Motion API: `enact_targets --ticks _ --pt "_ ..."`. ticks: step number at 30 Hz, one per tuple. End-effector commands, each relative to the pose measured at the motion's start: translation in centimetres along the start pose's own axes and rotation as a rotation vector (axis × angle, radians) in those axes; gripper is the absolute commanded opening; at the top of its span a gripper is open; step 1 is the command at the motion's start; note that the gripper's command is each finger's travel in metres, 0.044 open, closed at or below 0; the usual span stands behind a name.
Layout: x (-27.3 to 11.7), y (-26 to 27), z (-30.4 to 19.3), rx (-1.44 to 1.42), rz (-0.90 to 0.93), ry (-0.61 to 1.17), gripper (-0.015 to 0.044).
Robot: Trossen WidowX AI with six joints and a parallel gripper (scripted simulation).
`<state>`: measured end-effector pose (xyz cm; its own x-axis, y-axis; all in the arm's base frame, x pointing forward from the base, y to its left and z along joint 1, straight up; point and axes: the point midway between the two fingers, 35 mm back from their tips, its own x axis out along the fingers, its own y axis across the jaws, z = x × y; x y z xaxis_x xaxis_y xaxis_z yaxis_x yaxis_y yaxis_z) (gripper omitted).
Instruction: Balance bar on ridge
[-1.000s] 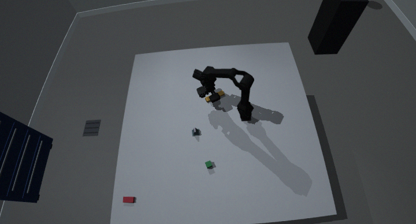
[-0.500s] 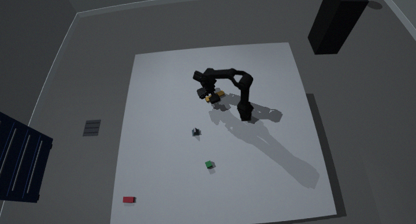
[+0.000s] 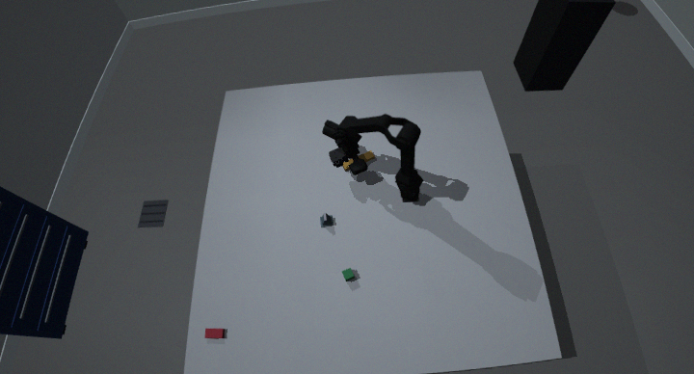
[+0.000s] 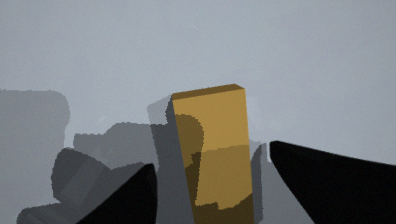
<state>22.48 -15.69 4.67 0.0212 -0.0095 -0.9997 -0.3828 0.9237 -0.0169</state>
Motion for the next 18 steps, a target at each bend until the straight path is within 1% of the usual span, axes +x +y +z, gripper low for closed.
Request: enact_targets --ticks 1,5,12,18 --pt "0.07 -0.04 -0.06 -0.004 -0.002 0.004 0.0315" --pt "0.07 -0.04 -0.06 -0.004 -0.002 0.004 0.0315" --pt "0.02 0.0 0.0 0.0 0.0 0.0 0.0131" --pt "0.02 0.0 0.0 0.0 0.0 0.0 0.0091"
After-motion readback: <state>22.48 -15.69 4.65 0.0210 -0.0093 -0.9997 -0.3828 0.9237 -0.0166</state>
